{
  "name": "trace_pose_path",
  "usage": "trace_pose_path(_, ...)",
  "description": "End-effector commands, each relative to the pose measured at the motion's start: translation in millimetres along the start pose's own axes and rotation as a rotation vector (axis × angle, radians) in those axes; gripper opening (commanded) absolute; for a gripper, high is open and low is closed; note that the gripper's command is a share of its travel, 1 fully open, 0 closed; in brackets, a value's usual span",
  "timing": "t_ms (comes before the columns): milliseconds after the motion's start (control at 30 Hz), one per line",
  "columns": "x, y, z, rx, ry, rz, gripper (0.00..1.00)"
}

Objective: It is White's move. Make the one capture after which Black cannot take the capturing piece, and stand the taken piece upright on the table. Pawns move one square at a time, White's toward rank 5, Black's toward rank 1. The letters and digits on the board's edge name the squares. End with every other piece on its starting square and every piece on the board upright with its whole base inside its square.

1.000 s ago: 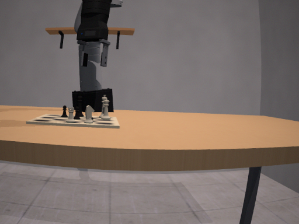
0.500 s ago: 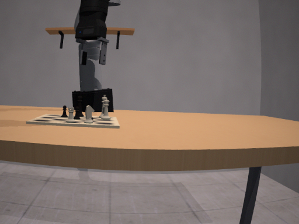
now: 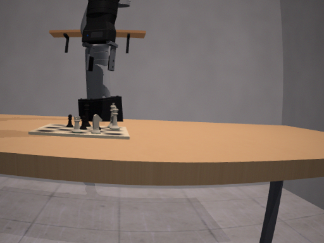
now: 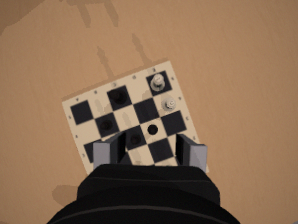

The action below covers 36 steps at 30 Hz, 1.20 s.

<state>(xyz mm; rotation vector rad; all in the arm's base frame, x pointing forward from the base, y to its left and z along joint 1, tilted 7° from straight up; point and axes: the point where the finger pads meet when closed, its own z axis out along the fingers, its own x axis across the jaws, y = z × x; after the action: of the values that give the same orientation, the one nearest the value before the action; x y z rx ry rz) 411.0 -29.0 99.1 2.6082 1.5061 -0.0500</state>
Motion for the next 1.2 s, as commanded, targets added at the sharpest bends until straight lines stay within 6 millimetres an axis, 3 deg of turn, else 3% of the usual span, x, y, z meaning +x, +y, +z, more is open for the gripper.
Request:
trace_pose_path(0,-1,0,1,0.001,-0.001,-0.034,1.0)
trace_pose_path(267,-4,-3,8,0.004,-0.008,-0.205,1.0)
trace_pose_path(1167,-3,-3,42,0.003,-0.001,-1.313,1.0)
